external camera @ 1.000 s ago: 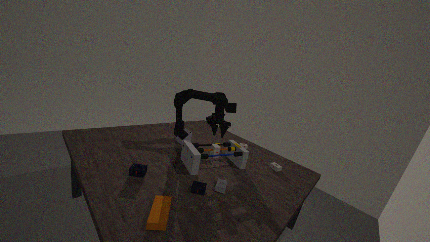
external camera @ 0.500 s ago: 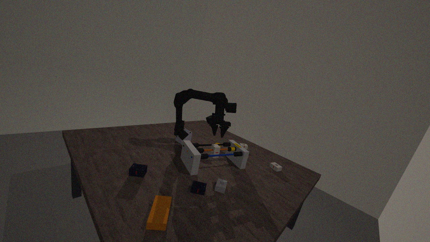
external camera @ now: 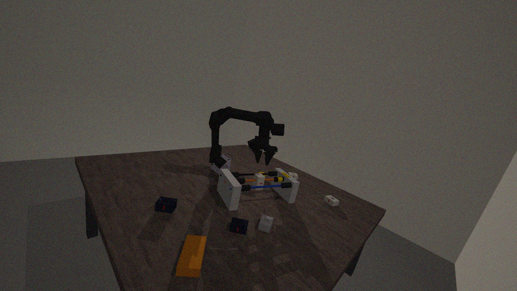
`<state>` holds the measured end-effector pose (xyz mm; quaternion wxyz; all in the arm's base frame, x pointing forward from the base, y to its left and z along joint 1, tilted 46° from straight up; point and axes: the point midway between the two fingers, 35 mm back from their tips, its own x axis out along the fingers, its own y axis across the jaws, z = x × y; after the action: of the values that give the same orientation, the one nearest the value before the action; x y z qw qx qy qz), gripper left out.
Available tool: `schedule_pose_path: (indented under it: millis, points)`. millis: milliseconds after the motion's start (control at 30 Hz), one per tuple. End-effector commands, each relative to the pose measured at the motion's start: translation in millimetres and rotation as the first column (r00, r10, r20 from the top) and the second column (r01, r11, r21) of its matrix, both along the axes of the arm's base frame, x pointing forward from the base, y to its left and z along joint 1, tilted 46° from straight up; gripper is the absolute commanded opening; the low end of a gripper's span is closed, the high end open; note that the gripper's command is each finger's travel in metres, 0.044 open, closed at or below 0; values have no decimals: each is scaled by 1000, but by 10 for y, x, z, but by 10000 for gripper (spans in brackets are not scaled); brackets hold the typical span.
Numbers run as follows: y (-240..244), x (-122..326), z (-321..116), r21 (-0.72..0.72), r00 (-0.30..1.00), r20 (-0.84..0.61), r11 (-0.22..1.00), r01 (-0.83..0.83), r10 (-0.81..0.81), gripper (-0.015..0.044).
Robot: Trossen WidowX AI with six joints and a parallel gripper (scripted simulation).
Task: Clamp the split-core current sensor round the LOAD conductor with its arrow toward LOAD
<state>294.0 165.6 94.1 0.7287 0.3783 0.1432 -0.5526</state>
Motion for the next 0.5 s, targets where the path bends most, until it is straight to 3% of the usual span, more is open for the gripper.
schedule_pose_path:
  millis: [0,467]
  points:
    - [-1,7,7,-2,1000,5,1000,-1,1,440]
    - [0,0,0,0,1000,0,1000,0,0,440]
